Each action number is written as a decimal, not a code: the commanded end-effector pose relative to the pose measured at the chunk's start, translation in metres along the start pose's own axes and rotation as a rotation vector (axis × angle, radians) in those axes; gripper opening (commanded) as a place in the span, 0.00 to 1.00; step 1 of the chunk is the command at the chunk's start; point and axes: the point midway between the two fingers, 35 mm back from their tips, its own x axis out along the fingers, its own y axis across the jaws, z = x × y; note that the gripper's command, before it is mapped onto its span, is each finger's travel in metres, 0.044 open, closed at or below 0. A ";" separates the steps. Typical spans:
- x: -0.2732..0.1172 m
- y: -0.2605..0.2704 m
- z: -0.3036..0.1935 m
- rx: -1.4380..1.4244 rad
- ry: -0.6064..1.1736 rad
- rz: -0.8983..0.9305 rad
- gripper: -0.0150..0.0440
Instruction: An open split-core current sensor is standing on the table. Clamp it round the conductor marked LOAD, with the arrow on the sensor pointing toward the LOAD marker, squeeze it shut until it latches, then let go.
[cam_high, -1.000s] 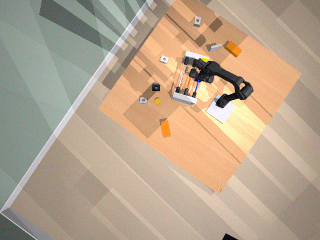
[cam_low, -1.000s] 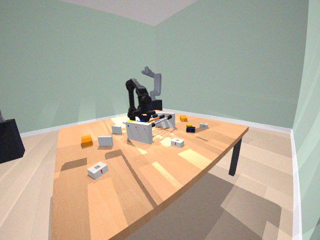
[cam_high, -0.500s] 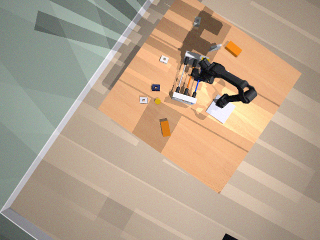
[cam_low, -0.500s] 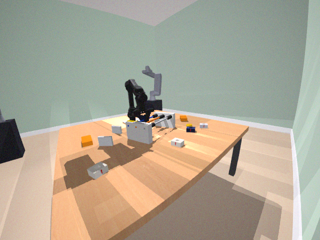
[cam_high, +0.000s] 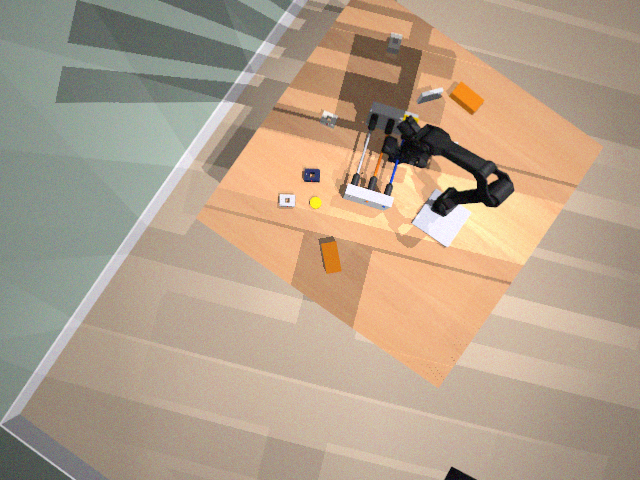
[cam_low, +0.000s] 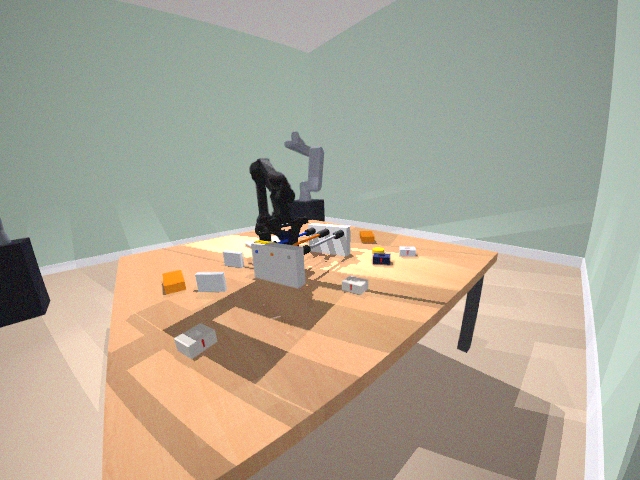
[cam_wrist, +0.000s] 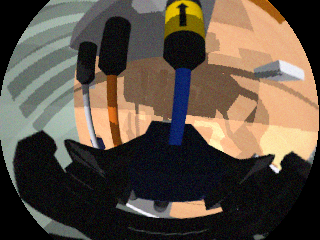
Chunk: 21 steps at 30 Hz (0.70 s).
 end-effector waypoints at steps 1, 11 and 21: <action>0.000 0.000 0.000 0.001 -0.002 -0.002 0.52; -0.001 0.000 0.000 0.001 -0.001 -0.007 0.97; 0.000 0.000 0.000 0.000 0.000 -0.002 0.77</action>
